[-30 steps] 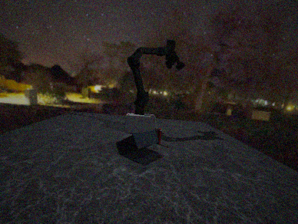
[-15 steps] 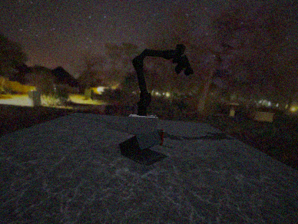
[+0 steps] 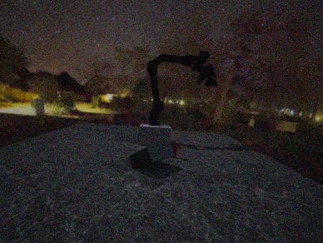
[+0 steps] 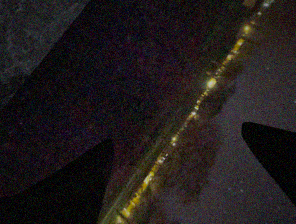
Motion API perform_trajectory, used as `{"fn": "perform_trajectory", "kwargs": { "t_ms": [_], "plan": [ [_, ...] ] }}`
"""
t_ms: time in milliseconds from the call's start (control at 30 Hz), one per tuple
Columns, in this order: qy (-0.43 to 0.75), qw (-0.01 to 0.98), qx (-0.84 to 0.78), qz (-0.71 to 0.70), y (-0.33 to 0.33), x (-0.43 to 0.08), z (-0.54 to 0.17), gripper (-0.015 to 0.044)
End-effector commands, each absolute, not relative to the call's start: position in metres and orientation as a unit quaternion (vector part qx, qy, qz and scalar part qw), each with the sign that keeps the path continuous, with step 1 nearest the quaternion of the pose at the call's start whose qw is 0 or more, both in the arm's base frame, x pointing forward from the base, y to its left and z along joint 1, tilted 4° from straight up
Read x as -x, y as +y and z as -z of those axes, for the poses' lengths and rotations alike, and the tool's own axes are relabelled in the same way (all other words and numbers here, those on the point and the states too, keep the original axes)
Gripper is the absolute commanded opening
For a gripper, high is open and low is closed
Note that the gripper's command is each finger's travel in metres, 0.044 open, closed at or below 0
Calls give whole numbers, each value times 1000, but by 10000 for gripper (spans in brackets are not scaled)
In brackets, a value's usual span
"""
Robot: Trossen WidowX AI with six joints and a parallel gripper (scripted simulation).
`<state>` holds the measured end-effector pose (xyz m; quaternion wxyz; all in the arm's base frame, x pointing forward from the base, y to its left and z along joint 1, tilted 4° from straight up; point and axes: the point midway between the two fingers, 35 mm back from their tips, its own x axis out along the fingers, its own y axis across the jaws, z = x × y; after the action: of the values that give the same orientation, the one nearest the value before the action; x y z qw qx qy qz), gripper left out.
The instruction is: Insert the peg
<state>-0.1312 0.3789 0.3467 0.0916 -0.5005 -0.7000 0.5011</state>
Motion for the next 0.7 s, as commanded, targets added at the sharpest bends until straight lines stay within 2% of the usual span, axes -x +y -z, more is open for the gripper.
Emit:
{"fn": "perform_trajectory", "kwargs": {
  "t_ms": [0, 667],
  "plan": [
    [-669, 96, 529, -513, 389, 108, -332, 440],
    [-517, 106, 641, -557, 413, 1, -263, 440]
  ]
}}
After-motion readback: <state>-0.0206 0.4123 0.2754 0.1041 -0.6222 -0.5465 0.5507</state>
